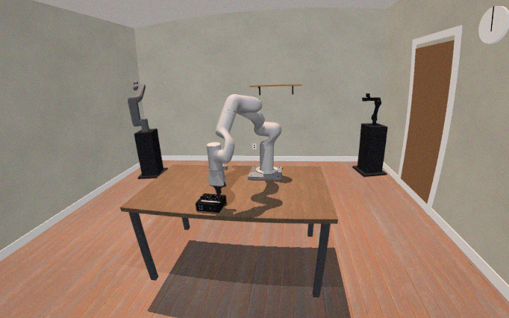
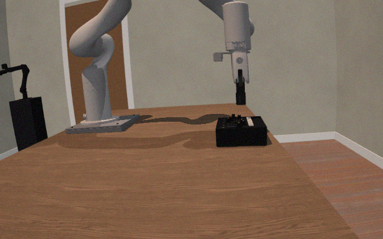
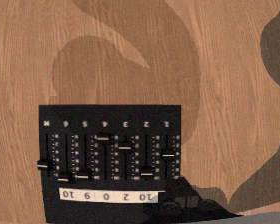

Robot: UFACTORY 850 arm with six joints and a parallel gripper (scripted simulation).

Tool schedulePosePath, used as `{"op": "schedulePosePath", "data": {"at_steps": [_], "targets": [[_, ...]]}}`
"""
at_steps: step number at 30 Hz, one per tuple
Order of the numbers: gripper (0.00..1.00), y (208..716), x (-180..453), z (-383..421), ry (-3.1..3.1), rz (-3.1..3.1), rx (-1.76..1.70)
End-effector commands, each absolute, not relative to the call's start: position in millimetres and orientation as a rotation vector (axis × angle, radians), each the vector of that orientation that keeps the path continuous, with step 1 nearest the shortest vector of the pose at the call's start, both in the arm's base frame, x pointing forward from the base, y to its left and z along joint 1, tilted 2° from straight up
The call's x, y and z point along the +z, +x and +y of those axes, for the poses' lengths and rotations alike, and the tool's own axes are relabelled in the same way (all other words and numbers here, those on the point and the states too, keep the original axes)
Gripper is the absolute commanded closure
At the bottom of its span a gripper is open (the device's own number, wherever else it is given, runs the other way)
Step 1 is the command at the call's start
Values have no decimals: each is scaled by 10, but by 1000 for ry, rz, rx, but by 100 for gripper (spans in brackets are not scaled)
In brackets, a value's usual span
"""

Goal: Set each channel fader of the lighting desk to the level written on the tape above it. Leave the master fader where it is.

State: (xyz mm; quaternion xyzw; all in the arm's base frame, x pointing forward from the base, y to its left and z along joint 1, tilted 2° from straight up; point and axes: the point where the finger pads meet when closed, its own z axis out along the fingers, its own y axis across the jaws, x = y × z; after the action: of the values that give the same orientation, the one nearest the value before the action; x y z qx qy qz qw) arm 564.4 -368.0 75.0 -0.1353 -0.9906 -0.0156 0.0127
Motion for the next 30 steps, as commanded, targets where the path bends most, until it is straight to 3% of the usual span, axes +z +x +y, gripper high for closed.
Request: {"op": "schedulePosePath", "data": {"at_steps": [1, 12, 30], "targets": [[100, 5652, 762, -3686, -430, -3088, -47], [100, 5633, 761, -3693, -659, -3045, -44], [100, 5515, 749, -3732, -1805, -2531, -41]]}}
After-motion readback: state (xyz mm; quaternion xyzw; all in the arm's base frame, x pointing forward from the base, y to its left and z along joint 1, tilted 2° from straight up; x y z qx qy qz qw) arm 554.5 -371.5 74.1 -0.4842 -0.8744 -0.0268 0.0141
